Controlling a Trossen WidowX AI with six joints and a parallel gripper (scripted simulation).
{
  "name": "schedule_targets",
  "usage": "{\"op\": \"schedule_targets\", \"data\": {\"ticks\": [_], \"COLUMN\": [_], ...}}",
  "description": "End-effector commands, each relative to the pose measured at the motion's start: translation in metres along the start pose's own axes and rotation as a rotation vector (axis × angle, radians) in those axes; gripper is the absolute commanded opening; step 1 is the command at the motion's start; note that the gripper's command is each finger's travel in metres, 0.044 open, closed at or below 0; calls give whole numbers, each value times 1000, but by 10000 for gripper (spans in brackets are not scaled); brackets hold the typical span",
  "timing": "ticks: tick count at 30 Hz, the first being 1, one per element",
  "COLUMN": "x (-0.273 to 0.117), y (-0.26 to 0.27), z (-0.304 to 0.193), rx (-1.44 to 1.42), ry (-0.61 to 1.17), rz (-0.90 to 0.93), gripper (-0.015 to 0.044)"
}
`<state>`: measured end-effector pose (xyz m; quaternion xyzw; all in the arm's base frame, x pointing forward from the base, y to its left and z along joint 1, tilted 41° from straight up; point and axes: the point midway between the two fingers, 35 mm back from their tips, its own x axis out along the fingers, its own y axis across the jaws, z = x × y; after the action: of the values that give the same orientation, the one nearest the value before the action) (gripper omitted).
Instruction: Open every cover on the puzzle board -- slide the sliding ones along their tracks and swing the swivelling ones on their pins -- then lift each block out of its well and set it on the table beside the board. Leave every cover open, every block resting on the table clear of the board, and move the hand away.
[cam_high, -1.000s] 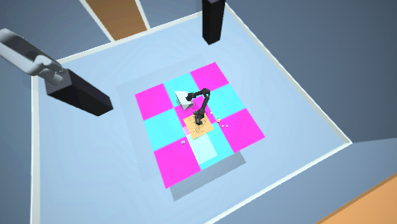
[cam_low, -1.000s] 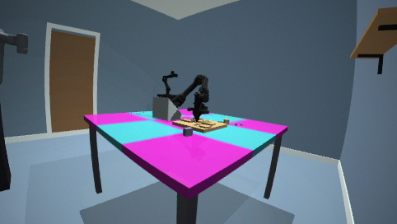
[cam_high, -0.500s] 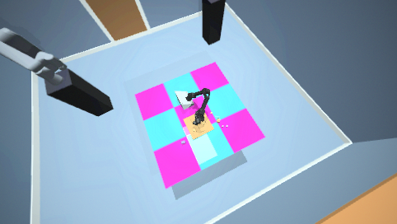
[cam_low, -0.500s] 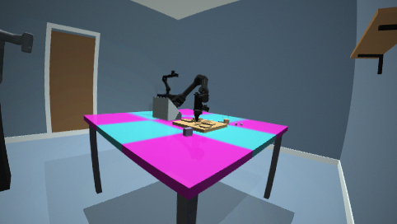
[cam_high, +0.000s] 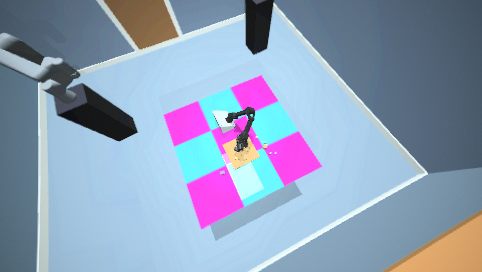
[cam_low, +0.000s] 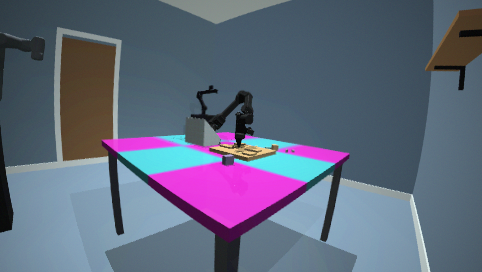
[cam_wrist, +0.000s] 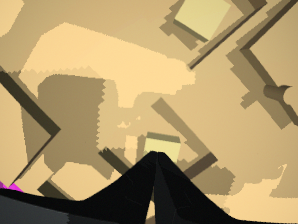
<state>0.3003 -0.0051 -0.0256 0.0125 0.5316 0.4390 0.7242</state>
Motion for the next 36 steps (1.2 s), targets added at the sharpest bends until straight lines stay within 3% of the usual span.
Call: {"op": "schedule_targets", "data": {"ticks": [1, 5, 11, 19, 36], "x": [-4, -9, -30, -62, -27], "y": [-1, -2, -3, -2, -2], "z": [1, 1, 2, 2, 2], "rx": [-3, 0, 3, 2, 1], "ry": [1, 2, 2, 4, 3], "rz": [0, 2, 1, 2, 3], "gripper": [0, 0, 144, 144, 144]}}
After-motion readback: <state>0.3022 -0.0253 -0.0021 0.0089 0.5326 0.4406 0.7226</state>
